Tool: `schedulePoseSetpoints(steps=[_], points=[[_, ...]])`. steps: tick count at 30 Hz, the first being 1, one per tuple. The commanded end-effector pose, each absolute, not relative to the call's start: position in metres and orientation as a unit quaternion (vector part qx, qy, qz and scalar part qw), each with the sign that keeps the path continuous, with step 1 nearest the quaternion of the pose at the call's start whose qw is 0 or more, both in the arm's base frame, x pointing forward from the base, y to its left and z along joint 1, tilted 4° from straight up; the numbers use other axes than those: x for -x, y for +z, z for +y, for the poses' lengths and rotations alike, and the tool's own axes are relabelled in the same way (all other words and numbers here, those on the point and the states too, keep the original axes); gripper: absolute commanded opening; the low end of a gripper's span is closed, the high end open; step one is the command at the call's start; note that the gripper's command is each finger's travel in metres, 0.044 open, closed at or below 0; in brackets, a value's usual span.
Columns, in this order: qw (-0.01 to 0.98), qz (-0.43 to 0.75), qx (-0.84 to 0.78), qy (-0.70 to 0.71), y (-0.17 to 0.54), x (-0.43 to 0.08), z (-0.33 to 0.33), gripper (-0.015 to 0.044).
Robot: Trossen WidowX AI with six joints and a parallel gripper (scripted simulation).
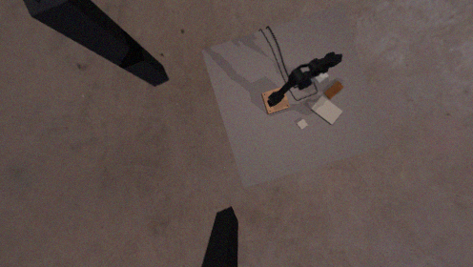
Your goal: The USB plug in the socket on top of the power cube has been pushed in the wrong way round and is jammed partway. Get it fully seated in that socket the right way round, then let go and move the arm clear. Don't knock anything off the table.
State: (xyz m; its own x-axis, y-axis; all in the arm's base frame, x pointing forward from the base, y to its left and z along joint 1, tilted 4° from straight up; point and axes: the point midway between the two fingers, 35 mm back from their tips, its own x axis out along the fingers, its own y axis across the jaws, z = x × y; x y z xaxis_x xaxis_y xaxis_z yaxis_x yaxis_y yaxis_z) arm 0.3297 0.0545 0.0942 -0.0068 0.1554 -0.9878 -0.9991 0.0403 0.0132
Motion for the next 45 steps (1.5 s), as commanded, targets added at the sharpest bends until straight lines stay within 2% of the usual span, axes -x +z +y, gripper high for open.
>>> schedulePoseSetpoints(steps=[1,45], points=[[0.545,0.471,0.447,0.531,0.0932,-0.3301,0.055,0.0],[0.545,0.471,0.447,0.531,0.0879,-0.3301,0.0553,0.0]])
